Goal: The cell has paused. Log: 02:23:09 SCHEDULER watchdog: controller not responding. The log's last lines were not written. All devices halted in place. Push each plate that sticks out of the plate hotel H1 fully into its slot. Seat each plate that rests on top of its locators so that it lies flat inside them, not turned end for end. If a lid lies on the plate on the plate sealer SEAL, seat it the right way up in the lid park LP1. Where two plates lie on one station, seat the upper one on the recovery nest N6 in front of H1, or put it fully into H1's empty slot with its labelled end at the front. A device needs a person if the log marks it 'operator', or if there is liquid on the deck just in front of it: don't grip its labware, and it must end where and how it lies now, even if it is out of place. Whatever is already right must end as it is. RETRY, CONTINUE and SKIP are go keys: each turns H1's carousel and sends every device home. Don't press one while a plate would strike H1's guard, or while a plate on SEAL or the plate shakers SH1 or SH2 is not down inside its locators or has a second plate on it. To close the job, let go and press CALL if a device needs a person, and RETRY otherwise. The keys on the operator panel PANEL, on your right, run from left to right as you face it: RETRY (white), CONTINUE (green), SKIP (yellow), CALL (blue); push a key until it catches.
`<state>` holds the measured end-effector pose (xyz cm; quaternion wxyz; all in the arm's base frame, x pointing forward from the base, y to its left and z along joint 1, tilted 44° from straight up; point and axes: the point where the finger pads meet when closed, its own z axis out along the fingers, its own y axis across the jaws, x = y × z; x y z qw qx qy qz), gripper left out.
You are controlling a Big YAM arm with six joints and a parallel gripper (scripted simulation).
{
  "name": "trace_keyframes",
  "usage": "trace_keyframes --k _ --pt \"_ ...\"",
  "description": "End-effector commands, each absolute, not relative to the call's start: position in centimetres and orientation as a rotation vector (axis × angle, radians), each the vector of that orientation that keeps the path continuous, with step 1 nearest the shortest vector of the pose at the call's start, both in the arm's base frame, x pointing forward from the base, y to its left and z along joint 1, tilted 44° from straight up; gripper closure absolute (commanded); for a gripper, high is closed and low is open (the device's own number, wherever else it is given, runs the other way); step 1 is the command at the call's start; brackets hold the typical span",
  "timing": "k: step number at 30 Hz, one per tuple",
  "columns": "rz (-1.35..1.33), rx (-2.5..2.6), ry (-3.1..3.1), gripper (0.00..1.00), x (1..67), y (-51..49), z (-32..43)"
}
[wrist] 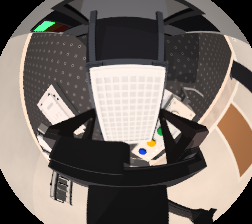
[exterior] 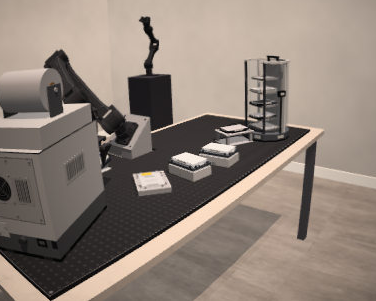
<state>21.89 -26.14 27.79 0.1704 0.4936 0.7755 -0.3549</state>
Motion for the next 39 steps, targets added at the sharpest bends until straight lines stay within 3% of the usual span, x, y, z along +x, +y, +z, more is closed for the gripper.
trace_keyframes --k 1,36,39 --pt "-1.018 1.403 2.215 0.0 21.8 -26.4 27.3" --pt "-1.018 1.403 2.215 0.0 21.8 -26.4 27.3" --pt "-0.99 1.393 2.152 0.0 22.5 -25.5 30.7"
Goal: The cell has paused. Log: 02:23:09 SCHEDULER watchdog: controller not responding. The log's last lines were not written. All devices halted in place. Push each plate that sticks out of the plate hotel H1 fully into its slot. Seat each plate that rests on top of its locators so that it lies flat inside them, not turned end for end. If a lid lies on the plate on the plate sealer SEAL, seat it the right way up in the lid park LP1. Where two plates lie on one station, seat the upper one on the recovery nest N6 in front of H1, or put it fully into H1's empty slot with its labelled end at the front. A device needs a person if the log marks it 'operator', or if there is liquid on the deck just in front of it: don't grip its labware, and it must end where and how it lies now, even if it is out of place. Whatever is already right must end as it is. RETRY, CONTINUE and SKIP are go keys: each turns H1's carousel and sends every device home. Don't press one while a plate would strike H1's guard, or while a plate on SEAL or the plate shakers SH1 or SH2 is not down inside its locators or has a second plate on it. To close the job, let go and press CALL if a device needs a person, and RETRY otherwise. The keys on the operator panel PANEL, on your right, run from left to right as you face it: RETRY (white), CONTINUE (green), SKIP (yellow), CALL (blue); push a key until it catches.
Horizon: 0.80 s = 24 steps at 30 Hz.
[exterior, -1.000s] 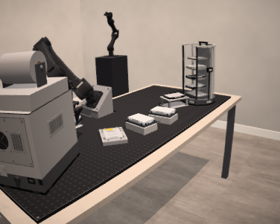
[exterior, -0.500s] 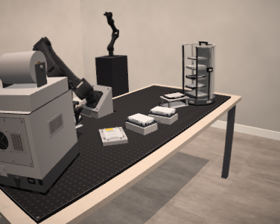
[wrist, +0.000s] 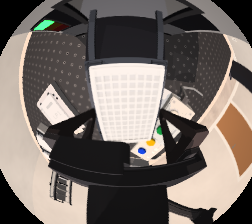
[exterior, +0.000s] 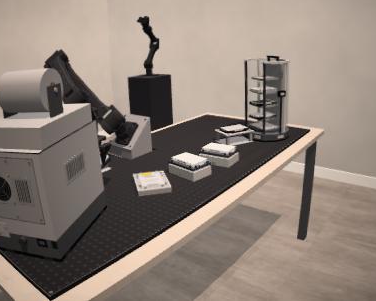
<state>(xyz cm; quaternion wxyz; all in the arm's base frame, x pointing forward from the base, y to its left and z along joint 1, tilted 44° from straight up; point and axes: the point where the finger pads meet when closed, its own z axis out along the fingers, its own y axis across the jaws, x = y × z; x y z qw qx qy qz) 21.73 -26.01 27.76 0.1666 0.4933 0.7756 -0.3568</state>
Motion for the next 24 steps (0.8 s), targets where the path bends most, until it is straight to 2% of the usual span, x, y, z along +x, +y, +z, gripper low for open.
trace_keyframes --k 1,24 --pt "-0.99 1.393 2.152 0.0 22.5 -25.3 30.8" --pt "-1.0 1.401 2.184 0.0 22.3 -22.8 32.1"
